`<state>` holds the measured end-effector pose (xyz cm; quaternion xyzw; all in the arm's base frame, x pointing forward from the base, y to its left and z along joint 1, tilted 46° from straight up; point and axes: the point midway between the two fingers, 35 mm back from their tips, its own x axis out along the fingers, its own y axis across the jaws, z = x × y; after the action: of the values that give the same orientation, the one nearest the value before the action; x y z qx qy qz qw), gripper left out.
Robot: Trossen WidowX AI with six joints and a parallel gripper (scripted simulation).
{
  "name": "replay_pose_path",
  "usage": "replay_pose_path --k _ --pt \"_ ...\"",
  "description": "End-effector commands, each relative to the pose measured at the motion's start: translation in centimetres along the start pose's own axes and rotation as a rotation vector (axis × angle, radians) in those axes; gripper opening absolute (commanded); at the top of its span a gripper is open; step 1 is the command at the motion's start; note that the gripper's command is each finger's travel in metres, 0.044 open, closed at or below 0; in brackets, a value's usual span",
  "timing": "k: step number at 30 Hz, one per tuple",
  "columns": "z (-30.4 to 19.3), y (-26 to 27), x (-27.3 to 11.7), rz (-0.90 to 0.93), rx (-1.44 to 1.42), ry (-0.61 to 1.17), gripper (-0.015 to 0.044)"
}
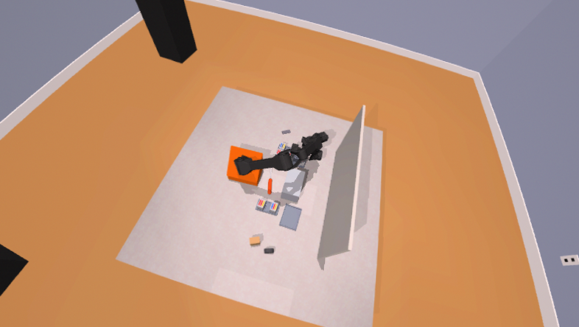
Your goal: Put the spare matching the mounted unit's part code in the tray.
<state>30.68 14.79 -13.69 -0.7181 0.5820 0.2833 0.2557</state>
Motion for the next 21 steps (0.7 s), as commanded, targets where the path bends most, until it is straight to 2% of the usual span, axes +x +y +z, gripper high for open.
replay_pose_path --k 1,21 --pt "-0.1 0.2 0.7 0.001 -0.008 0.006 0.03" --pt "-0.3 0.5 4.0 0.001 -0.008 0.01 0.03"
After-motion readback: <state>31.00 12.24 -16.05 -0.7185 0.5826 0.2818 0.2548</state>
